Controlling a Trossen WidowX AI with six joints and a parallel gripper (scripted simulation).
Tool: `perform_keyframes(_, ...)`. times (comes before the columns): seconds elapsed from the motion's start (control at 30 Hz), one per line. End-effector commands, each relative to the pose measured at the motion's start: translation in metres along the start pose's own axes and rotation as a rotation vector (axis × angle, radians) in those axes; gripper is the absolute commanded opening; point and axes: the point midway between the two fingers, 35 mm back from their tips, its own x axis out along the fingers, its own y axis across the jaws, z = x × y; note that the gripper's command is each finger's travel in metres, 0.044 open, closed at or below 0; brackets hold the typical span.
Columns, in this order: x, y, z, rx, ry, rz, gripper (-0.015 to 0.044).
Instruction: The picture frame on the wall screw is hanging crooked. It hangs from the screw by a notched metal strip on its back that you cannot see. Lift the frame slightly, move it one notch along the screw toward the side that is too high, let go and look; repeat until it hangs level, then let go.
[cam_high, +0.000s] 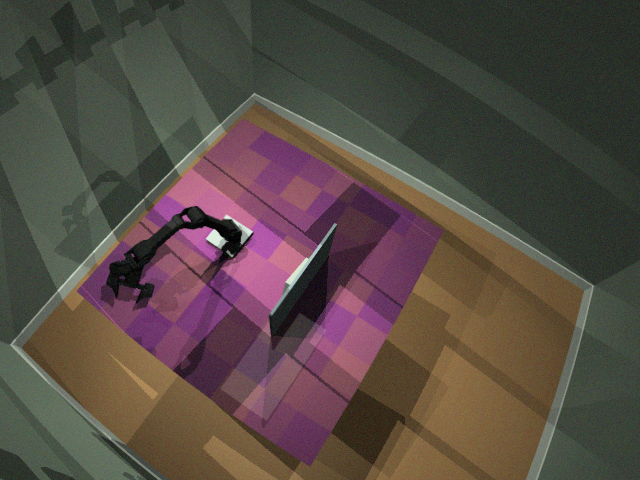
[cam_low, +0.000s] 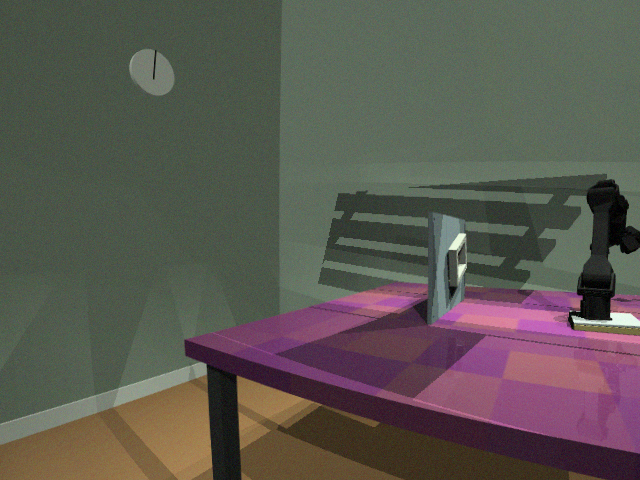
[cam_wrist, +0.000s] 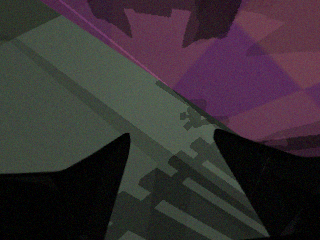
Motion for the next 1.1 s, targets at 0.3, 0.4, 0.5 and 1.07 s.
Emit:
perform_keyframes(0.3, -0.102, -0.082, -0.070, -0.329, 0.323, -0.066, 0.0260)
perform_keyframes(0.4, -0.142, -0.117, -0.083, -0.456, 0.451, -0.081, 0.0260)
perform_keyframes(0.5, -0.180, -0.152, -0.089, -0.583, 0.581, -0.090, 0.0260)
perform_keyframes(1.07, -0.345, -0.335, -0.005, -1.256, 1.380, -0.005, 0.0260)
